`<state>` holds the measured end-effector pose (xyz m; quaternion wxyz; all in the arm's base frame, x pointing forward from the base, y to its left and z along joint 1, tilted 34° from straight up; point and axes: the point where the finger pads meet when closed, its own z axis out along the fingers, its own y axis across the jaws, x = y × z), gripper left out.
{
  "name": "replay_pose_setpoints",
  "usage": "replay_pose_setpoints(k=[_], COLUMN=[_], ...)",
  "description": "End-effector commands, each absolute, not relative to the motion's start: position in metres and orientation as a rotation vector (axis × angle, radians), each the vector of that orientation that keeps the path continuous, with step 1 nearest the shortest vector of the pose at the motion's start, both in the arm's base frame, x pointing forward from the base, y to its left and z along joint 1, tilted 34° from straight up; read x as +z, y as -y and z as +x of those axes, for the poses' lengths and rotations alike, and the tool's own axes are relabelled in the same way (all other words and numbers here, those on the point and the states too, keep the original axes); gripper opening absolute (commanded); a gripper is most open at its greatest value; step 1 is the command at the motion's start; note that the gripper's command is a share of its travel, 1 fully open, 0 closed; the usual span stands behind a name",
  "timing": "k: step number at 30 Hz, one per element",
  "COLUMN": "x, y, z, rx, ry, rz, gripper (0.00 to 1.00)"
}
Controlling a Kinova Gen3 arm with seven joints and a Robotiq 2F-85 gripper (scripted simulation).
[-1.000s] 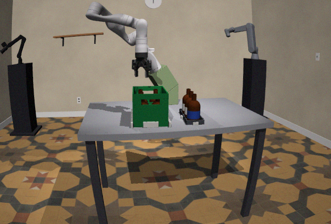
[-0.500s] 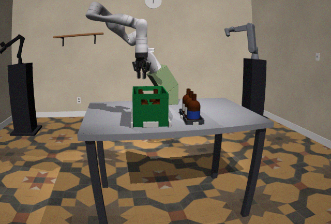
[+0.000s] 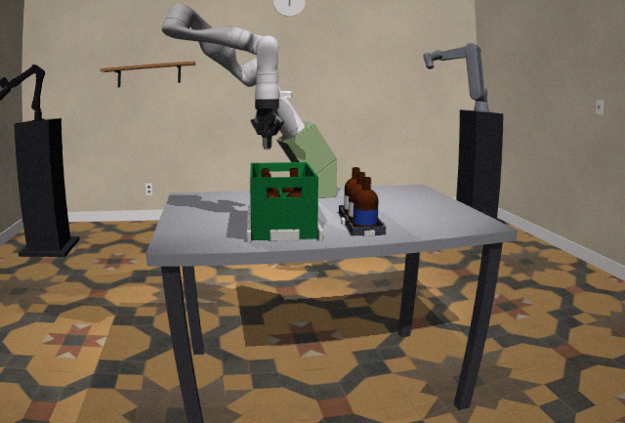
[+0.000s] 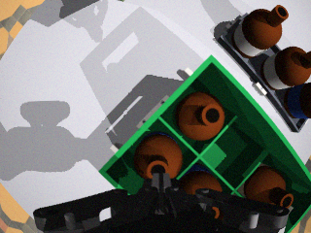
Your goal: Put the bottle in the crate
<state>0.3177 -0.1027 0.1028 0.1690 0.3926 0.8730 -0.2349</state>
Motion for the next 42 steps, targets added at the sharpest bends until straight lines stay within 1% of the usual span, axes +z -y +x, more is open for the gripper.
replay_pose_setpoints(k=[1, 6, 10, 12, 16, 19, 27, 34, 35, 42], x=[0.104, 0.096, 0.077, 0.077, 0.046, 0.024, -0.035, -0.041, -0.041, -0.041], y=[0.106, 0.087, 0.047, 0.047, -0.009, -0.045, -0.126, -0.133, -0.133, -0.133], z=[0.319, 0.334, 0.362, 0.362, 0.392, 0.404, 0.416, 0.416, 0.416, 0.416], rx=[-0.677, -0.656, -0.624, -0.624, -0.609, -0.616, -0.662, -0.668, -0.668, -0.668], ry=[-2.48, -2.486, -2.495, -2.495, -2.501, -2.497, -2.463, -2.457, -2.457, -2.457], rz=[1.099, 1.107, 1.122, 1.122, 1.139, 1.146, 1.14, 1.138, 1.138, 1.138], gripper=[0.0, 0.0, 0.0, 0.0, 0.0, 0.0, 0.0, 0.0, 0.64, 0.64])
